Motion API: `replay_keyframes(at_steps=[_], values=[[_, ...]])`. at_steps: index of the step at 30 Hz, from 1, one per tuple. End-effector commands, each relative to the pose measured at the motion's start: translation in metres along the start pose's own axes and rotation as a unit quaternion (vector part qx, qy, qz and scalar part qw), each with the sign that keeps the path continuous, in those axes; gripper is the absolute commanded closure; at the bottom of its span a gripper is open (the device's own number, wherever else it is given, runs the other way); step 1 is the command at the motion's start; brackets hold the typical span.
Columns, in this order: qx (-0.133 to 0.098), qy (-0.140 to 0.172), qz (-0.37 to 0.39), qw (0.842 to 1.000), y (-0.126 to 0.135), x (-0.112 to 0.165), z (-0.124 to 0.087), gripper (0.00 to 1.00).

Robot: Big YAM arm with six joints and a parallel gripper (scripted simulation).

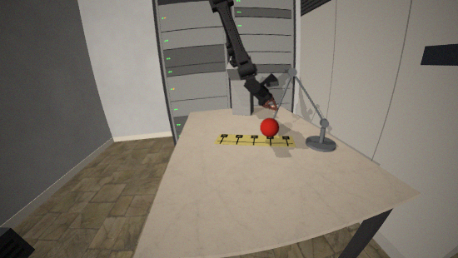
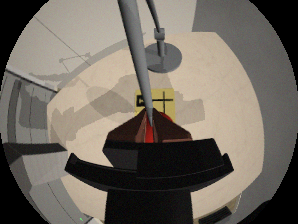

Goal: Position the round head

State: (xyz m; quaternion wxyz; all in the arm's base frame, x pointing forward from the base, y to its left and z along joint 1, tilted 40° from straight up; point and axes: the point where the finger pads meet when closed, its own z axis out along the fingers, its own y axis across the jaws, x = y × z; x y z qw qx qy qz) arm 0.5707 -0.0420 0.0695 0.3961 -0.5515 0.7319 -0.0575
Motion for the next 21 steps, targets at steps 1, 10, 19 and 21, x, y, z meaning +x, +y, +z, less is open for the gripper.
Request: replay_keyframes(at_steps=[1, 10, 19, 21], values=[[0.033, -0.039, -0.034, 0.998, -0.0438, -0.0647, -0.0215, 1.0], [0.027, -0.033, -0.029, 0.999, -0.0458, -0.0649, -0.0227, 1.0], [0.018, -0.026, -0.023, 0.999, -0.0476, -0.0643, -0.0234, 1.0], [0.018, -0.026, -0.023, 0.999, -0.0476, -0.0643, -0.0234, 1.0]])
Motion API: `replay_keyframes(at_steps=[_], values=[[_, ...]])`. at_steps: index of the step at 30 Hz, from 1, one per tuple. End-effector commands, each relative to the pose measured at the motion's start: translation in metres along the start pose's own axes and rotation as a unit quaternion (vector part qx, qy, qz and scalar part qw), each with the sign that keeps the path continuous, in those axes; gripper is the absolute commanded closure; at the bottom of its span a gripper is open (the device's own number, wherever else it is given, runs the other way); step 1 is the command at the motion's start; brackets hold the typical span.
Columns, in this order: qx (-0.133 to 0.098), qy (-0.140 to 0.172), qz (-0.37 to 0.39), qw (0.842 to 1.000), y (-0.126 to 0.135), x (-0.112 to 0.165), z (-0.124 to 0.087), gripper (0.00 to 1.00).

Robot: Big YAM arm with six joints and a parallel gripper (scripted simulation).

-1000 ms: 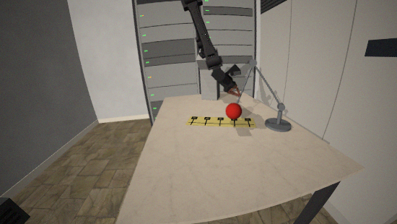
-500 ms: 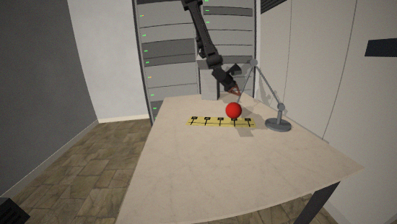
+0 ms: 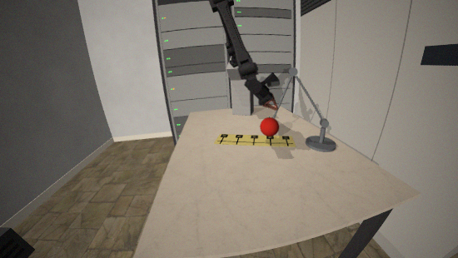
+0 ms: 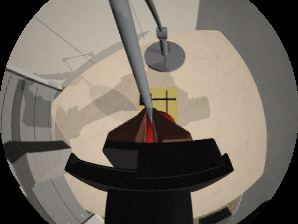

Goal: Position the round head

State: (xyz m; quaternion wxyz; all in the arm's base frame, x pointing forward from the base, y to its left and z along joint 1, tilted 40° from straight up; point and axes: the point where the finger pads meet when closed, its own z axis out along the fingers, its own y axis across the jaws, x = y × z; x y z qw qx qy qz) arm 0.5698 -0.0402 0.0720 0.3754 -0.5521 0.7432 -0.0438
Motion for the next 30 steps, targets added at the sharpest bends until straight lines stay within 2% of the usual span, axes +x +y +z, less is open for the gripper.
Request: replay_keyframes(at_steps=[1, 30], values=[[0.039, -0.037, -0.033, 0.998, -0.0457, -0.0624, -0.0255, 1.0], [0.033, -0.034, -0.03, 0.998, -0.0517, -0.0645, -0.025, 1.0]])
